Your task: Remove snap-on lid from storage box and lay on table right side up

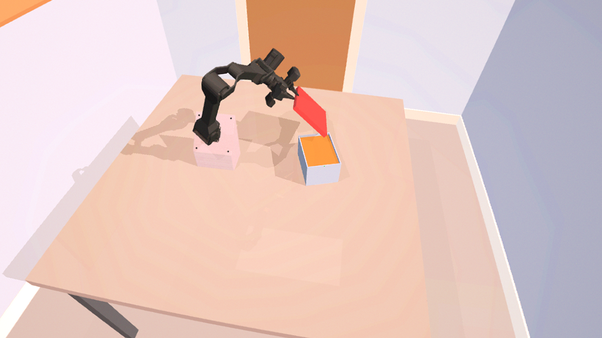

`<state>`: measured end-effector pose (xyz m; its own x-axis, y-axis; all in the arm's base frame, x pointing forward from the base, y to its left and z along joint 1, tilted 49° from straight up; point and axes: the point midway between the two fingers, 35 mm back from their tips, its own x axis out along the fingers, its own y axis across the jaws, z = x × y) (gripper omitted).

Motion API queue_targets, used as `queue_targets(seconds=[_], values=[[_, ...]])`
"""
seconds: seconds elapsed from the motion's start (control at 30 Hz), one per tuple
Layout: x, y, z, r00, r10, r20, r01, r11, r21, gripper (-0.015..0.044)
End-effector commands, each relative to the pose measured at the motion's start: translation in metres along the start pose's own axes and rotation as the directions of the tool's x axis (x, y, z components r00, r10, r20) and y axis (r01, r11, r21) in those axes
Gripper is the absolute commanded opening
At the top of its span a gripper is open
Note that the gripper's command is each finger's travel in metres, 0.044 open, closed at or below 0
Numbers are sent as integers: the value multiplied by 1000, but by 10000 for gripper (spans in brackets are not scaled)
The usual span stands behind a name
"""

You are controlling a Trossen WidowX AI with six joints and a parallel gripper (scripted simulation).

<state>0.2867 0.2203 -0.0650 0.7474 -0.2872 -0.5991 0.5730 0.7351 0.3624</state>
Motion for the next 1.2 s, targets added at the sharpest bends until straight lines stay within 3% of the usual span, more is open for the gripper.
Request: queue_targets(seconds=[0.0, 1.17], values=[[-2, 7, -7, 1000, 15, 2, -15, 1000, 14, 0], [-6, 7, -77, 1000, 17, -1, -17, 1000, 18, 0]])
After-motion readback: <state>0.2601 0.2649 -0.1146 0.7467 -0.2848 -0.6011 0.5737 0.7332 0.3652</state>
